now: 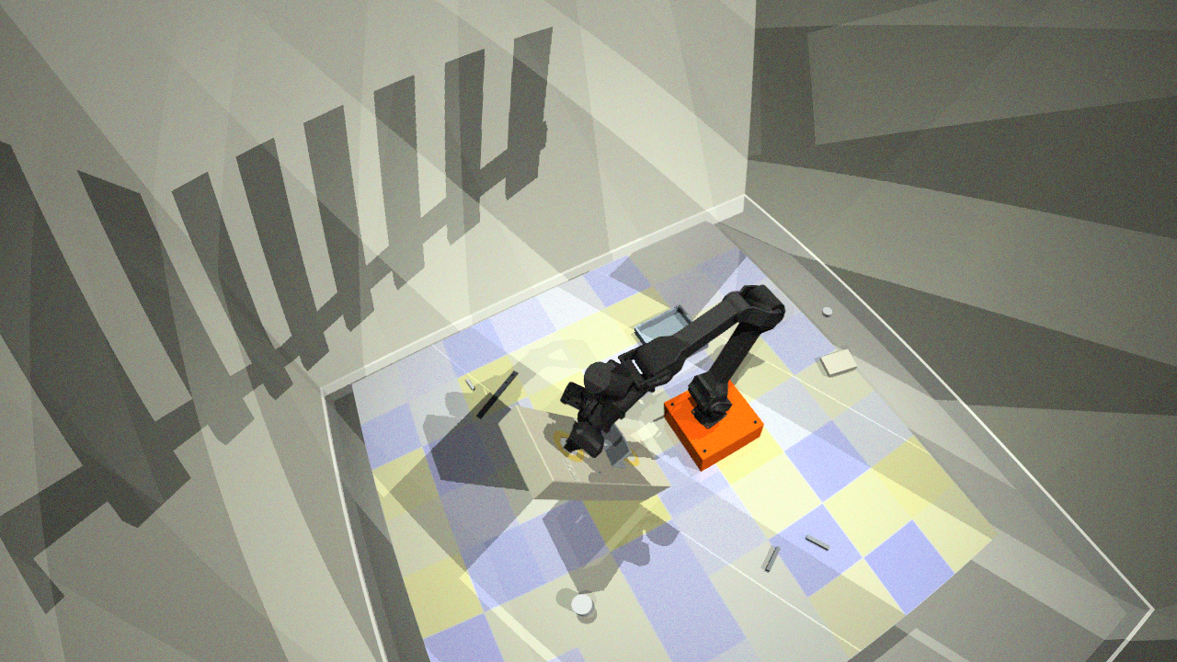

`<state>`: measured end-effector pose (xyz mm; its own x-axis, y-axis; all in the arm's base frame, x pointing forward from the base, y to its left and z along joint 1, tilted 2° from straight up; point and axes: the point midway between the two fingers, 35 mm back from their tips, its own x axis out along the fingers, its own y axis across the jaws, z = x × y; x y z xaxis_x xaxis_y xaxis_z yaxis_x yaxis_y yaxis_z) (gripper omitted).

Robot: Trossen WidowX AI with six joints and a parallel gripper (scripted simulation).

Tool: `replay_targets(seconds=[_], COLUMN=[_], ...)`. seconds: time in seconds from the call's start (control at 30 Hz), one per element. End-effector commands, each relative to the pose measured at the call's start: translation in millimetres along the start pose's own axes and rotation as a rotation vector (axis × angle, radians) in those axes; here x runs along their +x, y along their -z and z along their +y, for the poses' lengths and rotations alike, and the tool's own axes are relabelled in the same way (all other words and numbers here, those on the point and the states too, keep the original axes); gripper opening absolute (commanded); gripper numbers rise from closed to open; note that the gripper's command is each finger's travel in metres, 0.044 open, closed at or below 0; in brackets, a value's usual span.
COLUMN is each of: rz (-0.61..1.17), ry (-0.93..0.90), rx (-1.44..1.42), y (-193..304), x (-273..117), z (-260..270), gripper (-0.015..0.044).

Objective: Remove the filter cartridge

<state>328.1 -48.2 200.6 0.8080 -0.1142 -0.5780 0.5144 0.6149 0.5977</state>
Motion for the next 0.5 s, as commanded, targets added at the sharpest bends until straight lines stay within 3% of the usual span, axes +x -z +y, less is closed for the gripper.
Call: replay_targets(seconds=[0.0, 0.33, 0.47], rz=[0.008, 0.008, 0.008], ry=[0.002, 0.003, 0.003], rx=[0.133, 0.481, 0.441], y=[1.5, 1.5, 1.4], x=[5.3, 4.9, 4.4], z=[-0.5, -0.5, -0.4], gripper=[0.0000, 0.0000, 0.0000])
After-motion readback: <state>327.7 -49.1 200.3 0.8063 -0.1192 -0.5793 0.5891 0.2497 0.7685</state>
